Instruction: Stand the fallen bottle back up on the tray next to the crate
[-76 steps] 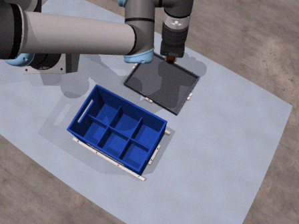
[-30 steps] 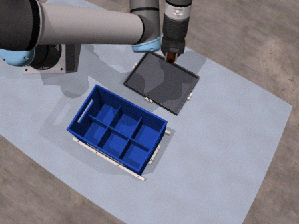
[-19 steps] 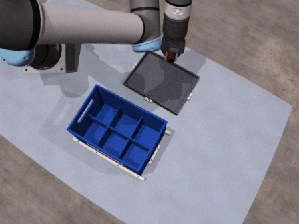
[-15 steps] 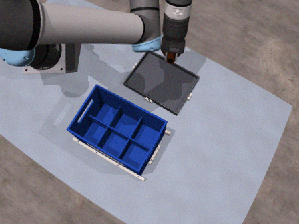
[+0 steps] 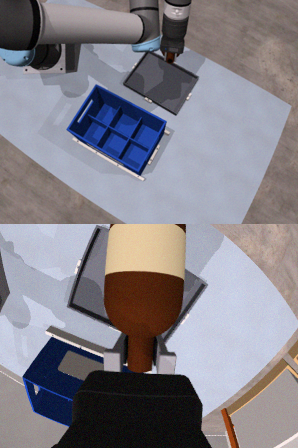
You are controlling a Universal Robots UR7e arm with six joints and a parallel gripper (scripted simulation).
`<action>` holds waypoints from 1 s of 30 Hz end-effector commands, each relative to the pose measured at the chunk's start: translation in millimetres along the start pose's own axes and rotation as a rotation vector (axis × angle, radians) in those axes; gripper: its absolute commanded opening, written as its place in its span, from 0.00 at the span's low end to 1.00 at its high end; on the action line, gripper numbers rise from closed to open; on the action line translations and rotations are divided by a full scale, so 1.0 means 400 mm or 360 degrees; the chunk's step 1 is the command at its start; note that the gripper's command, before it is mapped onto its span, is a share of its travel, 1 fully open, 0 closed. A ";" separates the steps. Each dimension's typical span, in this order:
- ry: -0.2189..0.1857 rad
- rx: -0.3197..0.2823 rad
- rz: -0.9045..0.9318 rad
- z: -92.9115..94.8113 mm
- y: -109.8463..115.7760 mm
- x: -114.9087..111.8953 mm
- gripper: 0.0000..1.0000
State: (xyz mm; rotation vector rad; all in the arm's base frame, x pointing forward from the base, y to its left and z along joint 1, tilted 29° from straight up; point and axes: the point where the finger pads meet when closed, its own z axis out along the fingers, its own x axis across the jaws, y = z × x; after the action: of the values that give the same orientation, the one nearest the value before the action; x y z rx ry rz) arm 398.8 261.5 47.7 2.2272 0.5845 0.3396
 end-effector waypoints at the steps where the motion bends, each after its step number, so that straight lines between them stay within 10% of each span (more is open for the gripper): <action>1: 0.0002 0.0000 0.0001 -0.001 0.001 0.001 0.00; 30: -0.0009 -0.0109 0.0003 0.001 0.000 -0.002 0.00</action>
State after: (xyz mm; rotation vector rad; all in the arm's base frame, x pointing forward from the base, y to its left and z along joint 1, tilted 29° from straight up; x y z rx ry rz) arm 398.3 260.8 47.1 2.1860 0.5688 0.3445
